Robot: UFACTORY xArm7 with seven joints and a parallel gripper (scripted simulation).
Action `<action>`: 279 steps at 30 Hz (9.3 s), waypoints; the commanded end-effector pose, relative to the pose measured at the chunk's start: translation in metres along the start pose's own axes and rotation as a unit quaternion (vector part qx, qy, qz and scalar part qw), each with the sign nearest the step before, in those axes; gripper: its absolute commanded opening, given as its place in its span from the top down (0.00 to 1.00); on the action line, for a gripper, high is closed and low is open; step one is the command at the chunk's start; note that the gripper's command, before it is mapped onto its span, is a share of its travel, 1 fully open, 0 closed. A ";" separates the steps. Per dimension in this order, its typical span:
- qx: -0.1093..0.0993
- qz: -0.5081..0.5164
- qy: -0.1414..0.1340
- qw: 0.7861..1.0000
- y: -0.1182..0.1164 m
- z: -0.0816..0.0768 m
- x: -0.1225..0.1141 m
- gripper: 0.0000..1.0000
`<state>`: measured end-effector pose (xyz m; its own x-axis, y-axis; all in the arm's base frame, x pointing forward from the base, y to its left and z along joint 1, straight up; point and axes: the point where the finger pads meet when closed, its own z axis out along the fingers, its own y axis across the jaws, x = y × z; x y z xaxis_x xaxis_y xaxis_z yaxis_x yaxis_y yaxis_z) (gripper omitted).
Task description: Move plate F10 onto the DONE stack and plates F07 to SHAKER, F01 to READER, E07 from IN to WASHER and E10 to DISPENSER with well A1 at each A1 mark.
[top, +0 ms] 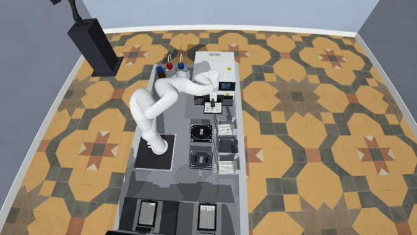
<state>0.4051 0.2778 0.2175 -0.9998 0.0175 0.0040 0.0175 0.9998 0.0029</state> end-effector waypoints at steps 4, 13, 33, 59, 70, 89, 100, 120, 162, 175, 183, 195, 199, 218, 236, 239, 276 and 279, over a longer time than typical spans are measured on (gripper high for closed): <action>-0.001 0.000 -0.002 1.000 0.001 -0.004 -0.001 0.00; -0.001 0.049 -0.002 0.999 -0.012 -0.004 0.004 0.00; -0.001 0.098 -0.002 0.995 -0.065 -0.004 0.025 0.00; -0.001 0.146 -0.001 0.989 -0.130 -0.004 0.051 0.00; -0.001 0.166 -0.001 0.986 -0.161 -0.004 0.064 0.00; -0.001 0.194 -0.001 0.981 -0.210 -0.004 0.084 0.00; -0.001 0.242 -0.001 0.970 -0.238 -0.004 0.095 0.00; 0.000 0.289 -0.001 0.957 -0.294 -0.004 0.118 0.00; 0.000 0.381 -0.001 0.924 -0.400 -0.004 0.160 0.00; 0.000 0.426 -0.001 0.905 -0.434 -0.004 0.174 0.00; 0.000 0.426 -0.001 0.905 -0.455 -0.004 0.183 0.00; 0.000 0.470 -0.001 0.883 -0.483 -0.004 0.195 0.00; 0.000 0.470 -0.001 0.883 -0.495 -0.004 0.201 0.00; 0.001 0.513 -0.001 0.859 -0.533 -0.004 0.239 0.00; 0.001 0.554 -0.001 0.833 -0.553 -0.004 0.287 0.00; 0.001 0.554 -0.001 0.833 -0.557 -0.004 0.296 0.00; 0.001 0.633 -0.001 0.774 -0.612 -0.004 0.374 0.00; 0.001 0.633 -0.001 0.774 -0.615 -0.004 0.374 0.00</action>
<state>0.0211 -0.3219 0.2204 -0.1913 0.9815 0.0022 0.9815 0.1913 -0.0047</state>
